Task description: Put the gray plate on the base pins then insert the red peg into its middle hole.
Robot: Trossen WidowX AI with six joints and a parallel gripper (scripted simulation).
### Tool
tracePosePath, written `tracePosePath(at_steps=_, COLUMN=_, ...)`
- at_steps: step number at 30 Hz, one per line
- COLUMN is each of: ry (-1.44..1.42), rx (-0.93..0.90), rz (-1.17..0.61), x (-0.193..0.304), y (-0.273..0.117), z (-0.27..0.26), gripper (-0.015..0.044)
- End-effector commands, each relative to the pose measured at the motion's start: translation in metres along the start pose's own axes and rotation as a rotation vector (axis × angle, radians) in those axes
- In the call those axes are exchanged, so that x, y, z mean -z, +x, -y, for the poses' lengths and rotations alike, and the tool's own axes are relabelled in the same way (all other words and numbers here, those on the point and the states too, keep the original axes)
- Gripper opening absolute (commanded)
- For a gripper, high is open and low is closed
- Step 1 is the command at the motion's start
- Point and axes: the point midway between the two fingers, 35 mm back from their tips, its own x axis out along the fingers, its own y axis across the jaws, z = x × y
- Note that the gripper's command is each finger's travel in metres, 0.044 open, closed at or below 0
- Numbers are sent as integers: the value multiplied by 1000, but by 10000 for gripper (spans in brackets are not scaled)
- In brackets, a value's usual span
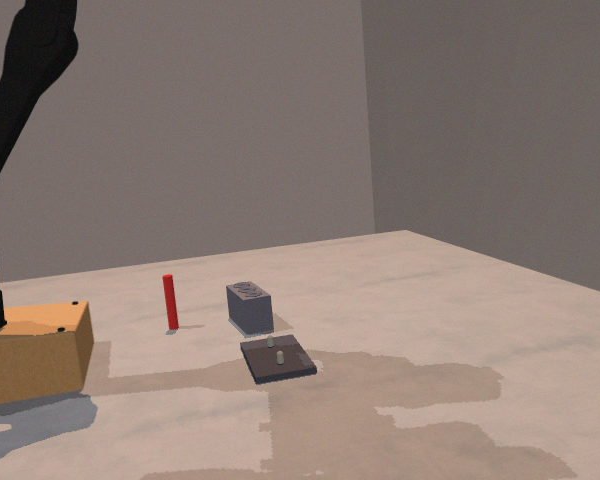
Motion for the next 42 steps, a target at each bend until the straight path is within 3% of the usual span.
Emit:
tracePosePath(at_steps=1, ry=0, rx=0, rz=0, x=0, y=0, z=0, gripper=426)
tracePosePath(at_steps=13, ry=342, rx=-278, rz=-63, x=23, y=38, z=-3, gripper=440)
tracePosePath(at_steps=19, ry=593, rx=-413, rz=-218, x=53, y=76, z=-20, gripper=440)
tracePosePath(at_steps=32, ry=949, rx=-581, rz=-771, x=151, y=128, z=-138, gripper=440)
tracePosePath(at_steps=37, ry=982, rx=-590, rz=-1026, x=196, y=117, z=-203, gripper=440)
tracePosePath(at_steps=42, ry=941, rx=-572, rz=-1272, x=241, y=82, z=-266, gripper=440)
